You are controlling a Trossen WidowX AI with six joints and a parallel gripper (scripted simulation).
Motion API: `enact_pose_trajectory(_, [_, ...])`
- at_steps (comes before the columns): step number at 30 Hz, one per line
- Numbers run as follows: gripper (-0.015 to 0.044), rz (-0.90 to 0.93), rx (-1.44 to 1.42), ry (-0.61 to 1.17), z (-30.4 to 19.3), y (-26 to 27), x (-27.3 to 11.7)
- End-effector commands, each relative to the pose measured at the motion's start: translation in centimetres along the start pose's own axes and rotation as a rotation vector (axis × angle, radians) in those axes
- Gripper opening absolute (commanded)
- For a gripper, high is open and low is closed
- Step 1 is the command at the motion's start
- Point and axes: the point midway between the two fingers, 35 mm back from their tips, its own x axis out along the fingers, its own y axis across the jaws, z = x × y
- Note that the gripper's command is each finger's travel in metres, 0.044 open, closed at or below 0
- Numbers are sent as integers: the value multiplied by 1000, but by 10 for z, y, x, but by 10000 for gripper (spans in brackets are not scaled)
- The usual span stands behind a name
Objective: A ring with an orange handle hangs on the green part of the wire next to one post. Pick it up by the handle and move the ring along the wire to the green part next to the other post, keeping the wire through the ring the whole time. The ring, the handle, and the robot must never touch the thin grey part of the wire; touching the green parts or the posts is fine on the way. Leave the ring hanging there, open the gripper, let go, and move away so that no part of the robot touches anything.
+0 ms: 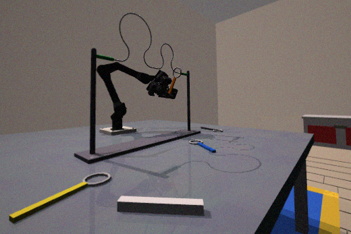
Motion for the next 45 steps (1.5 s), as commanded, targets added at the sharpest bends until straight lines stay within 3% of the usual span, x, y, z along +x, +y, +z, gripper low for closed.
enact_pose_trajectory(1, [-150,9,22,5,0,7,0])
enact_pose_trajectory(45, [-150,22,51,6,1,51,-6])
